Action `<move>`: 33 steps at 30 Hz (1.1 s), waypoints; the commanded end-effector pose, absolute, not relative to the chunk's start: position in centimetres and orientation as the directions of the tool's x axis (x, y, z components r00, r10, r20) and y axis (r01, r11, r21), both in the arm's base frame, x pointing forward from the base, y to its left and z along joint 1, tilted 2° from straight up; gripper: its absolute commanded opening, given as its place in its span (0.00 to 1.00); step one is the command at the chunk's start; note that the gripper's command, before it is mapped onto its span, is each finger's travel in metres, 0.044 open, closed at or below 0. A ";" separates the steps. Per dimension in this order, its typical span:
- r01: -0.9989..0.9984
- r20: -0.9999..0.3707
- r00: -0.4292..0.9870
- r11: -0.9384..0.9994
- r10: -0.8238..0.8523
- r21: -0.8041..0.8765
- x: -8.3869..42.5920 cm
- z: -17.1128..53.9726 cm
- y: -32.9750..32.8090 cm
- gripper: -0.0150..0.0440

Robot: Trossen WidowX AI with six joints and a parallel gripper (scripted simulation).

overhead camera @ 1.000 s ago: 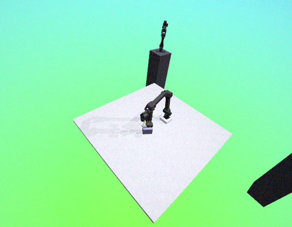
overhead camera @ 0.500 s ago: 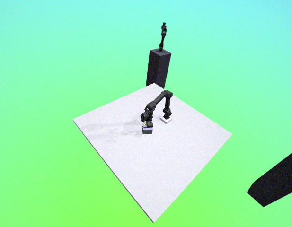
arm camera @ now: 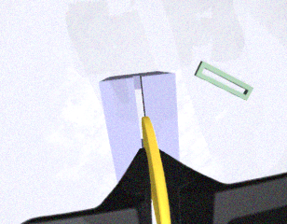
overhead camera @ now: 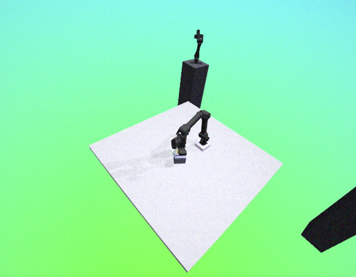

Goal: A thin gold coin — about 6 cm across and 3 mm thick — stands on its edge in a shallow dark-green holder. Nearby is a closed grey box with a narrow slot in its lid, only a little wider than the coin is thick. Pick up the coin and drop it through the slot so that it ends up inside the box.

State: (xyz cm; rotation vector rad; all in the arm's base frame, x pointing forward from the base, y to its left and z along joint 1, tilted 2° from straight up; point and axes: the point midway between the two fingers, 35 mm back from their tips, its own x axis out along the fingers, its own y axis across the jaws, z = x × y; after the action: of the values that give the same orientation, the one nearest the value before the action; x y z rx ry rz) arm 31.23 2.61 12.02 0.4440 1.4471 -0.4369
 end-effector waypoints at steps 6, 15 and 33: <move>0.546 -0.997 0.072 0.838 -0.017 0.025 31.1 11.5 2.6 0.25; 0.544 -0.997 0.072 0.839 -0.017 0.025 31.2 11.2 2.6 0.25; 0.534 -0.997 0.072 0.845 -0.017 0.024 31.2 10.6 2.6 0.25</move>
State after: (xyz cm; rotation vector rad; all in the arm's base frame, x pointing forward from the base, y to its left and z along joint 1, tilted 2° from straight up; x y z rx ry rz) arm 31.25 2.60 10.84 0.4469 1.4458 -0.4392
